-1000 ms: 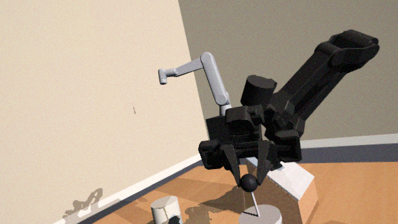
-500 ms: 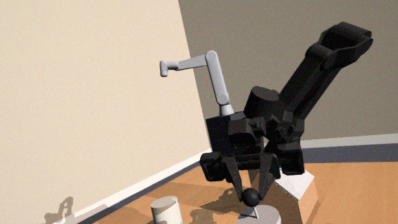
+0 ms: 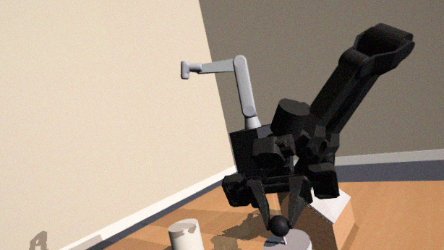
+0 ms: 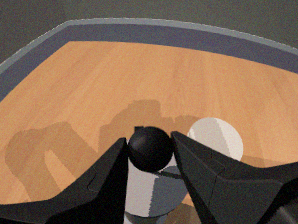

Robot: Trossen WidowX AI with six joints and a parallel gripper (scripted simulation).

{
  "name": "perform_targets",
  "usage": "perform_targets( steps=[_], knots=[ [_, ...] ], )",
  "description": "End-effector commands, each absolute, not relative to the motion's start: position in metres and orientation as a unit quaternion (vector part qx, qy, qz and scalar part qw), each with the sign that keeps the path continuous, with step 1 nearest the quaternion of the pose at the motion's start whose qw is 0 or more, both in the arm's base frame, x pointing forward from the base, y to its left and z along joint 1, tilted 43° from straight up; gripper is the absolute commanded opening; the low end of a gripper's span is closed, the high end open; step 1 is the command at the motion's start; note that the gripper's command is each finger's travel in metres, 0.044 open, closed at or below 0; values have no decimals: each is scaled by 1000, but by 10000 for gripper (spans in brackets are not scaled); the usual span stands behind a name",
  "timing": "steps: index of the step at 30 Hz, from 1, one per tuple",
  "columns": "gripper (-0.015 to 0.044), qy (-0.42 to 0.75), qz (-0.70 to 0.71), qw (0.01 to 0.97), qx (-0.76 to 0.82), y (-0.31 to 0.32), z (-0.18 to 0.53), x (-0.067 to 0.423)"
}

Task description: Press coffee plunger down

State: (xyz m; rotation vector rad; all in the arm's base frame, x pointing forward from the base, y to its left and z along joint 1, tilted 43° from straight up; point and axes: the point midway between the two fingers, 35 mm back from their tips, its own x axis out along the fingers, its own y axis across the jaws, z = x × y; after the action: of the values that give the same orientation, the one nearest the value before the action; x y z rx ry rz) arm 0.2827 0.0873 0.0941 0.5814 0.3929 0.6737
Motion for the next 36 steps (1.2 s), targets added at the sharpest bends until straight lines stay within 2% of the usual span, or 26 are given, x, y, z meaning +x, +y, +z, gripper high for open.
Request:
perform_targets(
  steps=[1,21,33,36],
  knots=[
    [123,197,327,879,286,89,92,282],
    [123,191,325,883,281,88,94,285],
    [438,191,325,883,281,88,94,285],
    [440,191,325,883,281,88,94,285]
  ],
)
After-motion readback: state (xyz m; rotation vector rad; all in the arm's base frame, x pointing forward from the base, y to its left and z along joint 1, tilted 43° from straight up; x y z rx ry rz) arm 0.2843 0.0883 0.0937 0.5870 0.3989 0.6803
